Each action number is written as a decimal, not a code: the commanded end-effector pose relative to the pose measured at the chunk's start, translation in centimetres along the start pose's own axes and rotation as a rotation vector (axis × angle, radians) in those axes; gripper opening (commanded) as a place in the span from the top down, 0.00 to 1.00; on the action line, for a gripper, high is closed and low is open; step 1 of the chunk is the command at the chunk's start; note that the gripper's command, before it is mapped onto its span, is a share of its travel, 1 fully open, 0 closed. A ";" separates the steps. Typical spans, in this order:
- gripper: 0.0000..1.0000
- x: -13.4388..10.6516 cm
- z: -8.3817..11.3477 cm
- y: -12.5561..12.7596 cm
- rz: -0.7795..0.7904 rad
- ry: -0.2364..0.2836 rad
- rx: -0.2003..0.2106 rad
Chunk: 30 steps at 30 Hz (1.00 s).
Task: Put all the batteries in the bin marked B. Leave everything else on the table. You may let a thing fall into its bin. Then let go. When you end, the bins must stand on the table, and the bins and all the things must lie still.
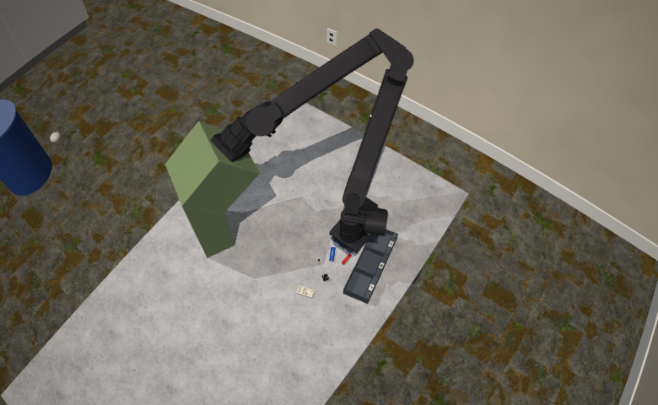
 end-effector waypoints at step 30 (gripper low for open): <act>0.76 -0.1 -1.1 0.4 -0.003 0.002 0.010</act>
Point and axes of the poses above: the point where the finger pads meet when closed, its own z axis back along the fingers, its own y axis across the jaws, x = y × z, the point moved 5 cm from there along z, back along the fingers, and after that the axes turned 12 degrees about -z, right-handed, at the moved point
